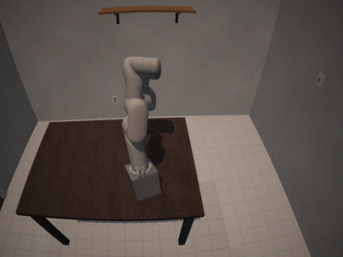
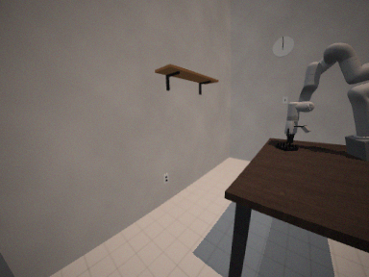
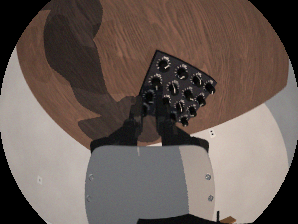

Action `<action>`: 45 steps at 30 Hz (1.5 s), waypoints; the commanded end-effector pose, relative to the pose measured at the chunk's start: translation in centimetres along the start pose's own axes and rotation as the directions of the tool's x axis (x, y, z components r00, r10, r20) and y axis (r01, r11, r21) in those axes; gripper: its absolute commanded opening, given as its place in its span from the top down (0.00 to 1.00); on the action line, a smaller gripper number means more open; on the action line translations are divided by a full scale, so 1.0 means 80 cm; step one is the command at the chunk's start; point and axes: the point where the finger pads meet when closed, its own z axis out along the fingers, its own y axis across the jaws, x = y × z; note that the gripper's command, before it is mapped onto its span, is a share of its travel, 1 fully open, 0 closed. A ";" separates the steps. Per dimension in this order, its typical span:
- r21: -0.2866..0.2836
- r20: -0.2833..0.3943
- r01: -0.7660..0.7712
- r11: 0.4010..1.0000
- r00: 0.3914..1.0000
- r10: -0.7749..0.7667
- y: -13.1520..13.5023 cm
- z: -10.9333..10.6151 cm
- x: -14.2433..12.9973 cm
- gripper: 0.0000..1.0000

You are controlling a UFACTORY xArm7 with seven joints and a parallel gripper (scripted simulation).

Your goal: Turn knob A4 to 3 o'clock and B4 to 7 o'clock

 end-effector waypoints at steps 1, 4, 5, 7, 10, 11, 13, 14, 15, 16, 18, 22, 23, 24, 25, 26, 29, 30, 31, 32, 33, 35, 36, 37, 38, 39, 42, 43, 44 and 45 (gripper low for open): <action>0.000 0.002 0.000 1.000 1.000 0.000 0.000 0.000 -0.001 0.81; 0.000 0.002 0.000 1.000 1.000 0.000 0.000 0.000 -0.001 0.81; 0.000 0.002 0.000 1.000 1.000 0.000 0.000 0.000 -0.001 0.81; 0.000 0.002 0.000 1.000 1.000 0.000 0.000 0.001 -0.001 0.81; 0.000 0.002 0.000 1.000 1.000 0.000 0.000 0.004 -0.001 0.81; 0.000 0.002 0.000 1.000 1.000 0.000 0.000 0.004 -0.001 0.81; 0.000 0.002 0.000 1.000 1.000 0.000 0.000 0.006 -0.001 0.81; 0.000 0.002 0.000 1.000 1.000 0.000 0.000 0.007 -0.001 0.81; 0.000 0.002 0.000 1.000 1.000 0.000 0.000 0.007 -0.001 0.81; 0.000 0.002 0.000 1.000 1.000 0.000 0.000 0.007 -0.001 0.81; 0.000 0.002 0.000 1.000 1.000 0.000 0.000 0.009 -0.001 0.81; 0.000 0.002 0.000 1.000 1.000 0.000 0.000 0.012 -0.001 0.81; 0.000 0.002 0.000 1.000 1.000 0.000 0.000 0.013 -0.001 0.81; 0.000 0.002 0.000 1.000 1.000 0.000 0.000 0.013 -0.001 0.81; 0.000 0.002 0.000 1.000 1.000 0.000 0.000 0.014 -0.001 0.81; 0.000 0.002 0.000 1.000 1.000 0.000 0.000 0.014 -0.001 0.81; 0.000 0.002 0.000 1.000 1.000 0.000 0.000 0.014 -0.001 0.81; 0.000 0.002 0.000 1.000 1.000 0.000 0.000 0.015 -0.001 0.81; 0.000 0.002 0.000 1.000 1.000 0.000 0.000 0.015 -0.001 0.81; 0.000 0.002 0.000 1.000 1.000 0.000 0.000 0.015 -0.001 0.81; 0.000 0.002 0.000 1.000 1.000 0.000 0.000 0.015 -0.001 0.81; 0.000 0.002 0.000 1.000 1.000 0.000 0.000 0.015 -0.001 0.81; 0.000 0.002 0.000 1.000 1.000 0.000 0.000 0.015 -0.001 0.81; 0.000 0.002 0.000 1.000 1.000 0.000 0.000 0.015 -0.001 0.81; 0.000 0.002 0.000 1.000 1.000 0.000 0.000 0.015 -0.001 0.81; 0.000 0.002 0.000 1.000 1.000 0.000 0.000 0.015 -0.001 0.81; 0.000 0.002 0.000 1.000 1.000 0.000 0.000 0.015 -0.001 0.81; 0.000 0.002 0.000 1.000 1.000 0.000 0.000 0.015 -0.001 0.81; 0.000 0.002 0.000 1.000 1.000 0.000 0.000 0.015 -0.001 0.81; 0.000 0.002 0.000 1.000 1.000 0.000 0.000 0.015 -0.001 0.81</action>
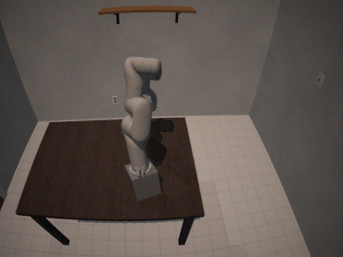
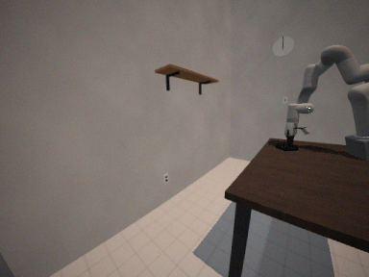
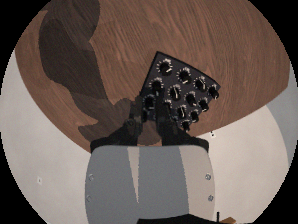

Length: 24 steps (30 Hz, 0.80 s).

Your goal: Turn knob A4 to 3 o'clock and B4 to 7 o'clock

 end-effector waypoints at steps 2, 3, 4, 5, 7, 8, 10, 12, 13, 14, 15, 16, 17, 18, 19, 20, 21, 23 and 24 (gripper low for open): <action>0.000 0.002 0.000 1.000 1.000 0.000 0.000 -0.001 -0.001 0.81; 0.000 0.002 0.000 1.000 1.000 0.000 0.000 -0.001 -0.001 0.81; 0.000 0.002 0.000 1.000 1.000 0.000 0.000 -0.001 -0.001 0.81; 0.000 0.002 0.000 1.000 1.000 0.000 0.000 -0.001 -0.001 0.81; 0.000 0.002 0.000 1.000 1.000 0.000 0.000 -0.001 -0.001 0.81; 0.000 0.002 0.000 1.000 1.000 0.000 0.000 -0.001 -0.001 0.81; 0.000 0.002 0.000 1.000 1.000 0.000 0.000 -0.001 -0.001 0.81; 0.000 0.002 0.000 1.000 1.000 0.000 0.000 -0.001 -0.001 0.81; 0.000 0.002 0.000 1.000 1.000 0.000 0.000 -0.001 -0.001 0.81; 0.000 0.002 0.000 1.000 1.000 0.000 0.000 -0.001 -0.001 0.81; 0.000 0.002 0.000 1.000 1.000 0.000 0.000 -0.001 -0.001 0.81; 0.000 0.002 0.000 1.000 1.000 0.000 0.000 -0.001 -0.001 0.81; 0.000 0.002 0.000 1.000 1.000 0.000 0.000 -0.001 -0.001 0.81; 0.000 0.002 0.000 1.000 1.000 0.000 0.000 -0.001 -0.001 0.81; 0.000 0.002 0.000 1.000 1.000 0.000 0.000 -0.001 -0.001 0.81; 0.000 0.002 0.000 1.000 1.000 0.000 0.000 -0.001 -0.001 0.81; 0.000 0.002 0.000 1.000 1.000 0.000 0.000 -0.001 -0.001 0.81; 0.000 0.002 0.000 1.000 1.000 0.000 0.000 -0.001 -0.001 0.92; 0.000 0.002 0.000 1.000 1.000 0.000 0.000 -0.001 -0.001 0.92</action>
